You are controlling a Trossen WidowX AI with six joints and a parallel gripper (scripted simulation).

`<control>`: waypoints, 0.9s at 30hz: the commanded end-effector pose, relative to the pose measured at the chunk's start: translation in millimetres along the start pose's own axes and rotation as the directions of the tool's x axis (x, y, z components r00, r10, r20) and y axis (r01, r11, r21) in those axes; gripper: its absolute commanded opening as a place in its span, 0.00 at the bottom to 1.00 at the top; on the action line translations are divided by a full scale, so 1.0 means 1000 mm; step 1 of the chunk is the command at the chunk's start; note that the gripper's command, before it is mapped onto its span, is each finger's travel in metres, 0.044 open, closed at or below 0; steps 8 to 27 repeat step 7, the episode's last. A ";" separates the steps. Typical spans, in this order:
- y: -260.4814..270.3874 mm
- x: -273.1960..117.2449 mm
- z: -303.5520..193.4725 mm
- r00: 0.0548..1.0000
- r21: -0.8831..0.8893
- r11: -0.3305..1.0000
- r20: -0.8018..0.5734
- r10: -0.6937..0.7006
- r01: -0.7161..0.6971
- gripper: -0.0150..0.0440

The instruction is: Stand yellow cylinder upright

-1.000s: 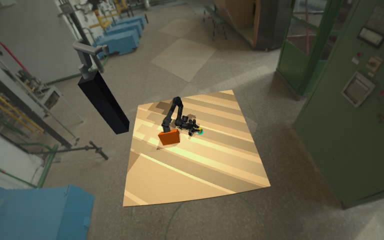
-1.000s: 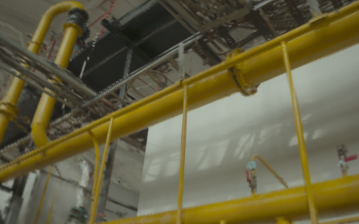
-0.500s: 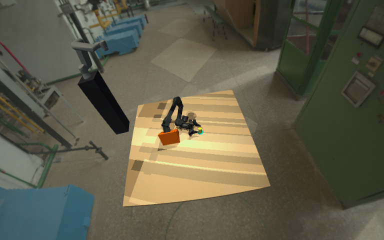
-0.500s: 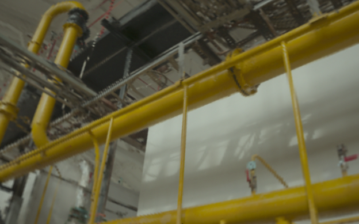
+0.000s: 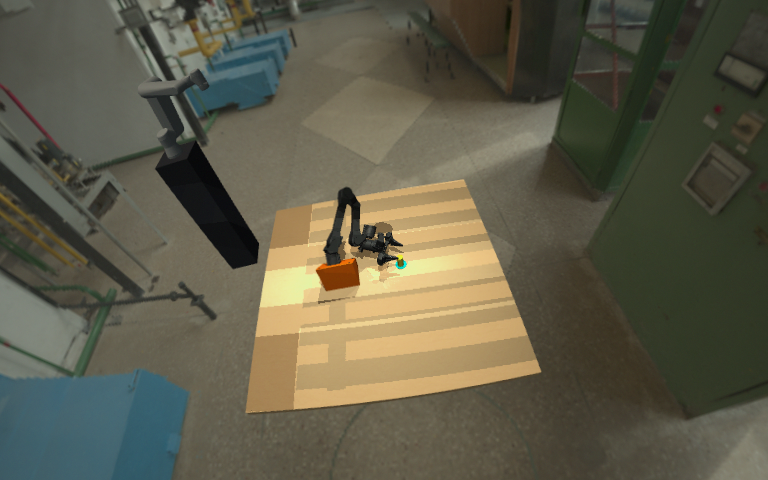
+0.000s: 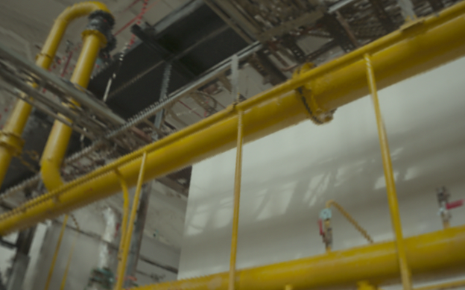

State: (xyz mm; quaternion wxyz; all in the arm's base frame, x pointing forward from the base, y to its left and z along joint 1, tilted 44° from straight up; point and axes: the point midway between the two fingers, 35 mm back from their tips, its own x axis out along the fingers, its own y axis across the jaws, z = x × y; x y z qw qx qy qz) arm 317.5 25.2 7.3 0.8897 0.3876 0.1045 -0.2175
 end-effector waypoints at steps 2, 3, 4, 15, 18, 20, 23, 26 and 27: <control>-0.003 -0.005 0.019 1.000 -0.007 1.000 0.000 0.000 0.000 0.93; -0.003 -0.005 0.024 1.000 -0.006 1.000 0.001 0.001 -0.001 0.93; -0.003 -0.006 0.028 1.000 -0.006 1.000 0.003 0.002 -0.002 0.93; -0.005 -0.009 0.039 1.000 -0.006 1.000 0.007 0.004 -0.004 0.93; -0.005 -0.009 0.039 1.000 -0.006 1.000 0.007 0.004 -0.004 0.93; -0.005 -0.009 0.039 1.000 -0.006 1.000 0.007 0.004 -0.004 0.93; -0.005 -0.009 0.039 1.000 -0.006 1.000 0.007 0.004 -0.004 0.93; -0.005 -0.009 0.039 1.000 -0.006 1.000 0.007 0.004 -0.004 0.93; -0.005 -0.009 0.039 1.000 -0.006 1.000 0.007 0.004 -0.004 0.93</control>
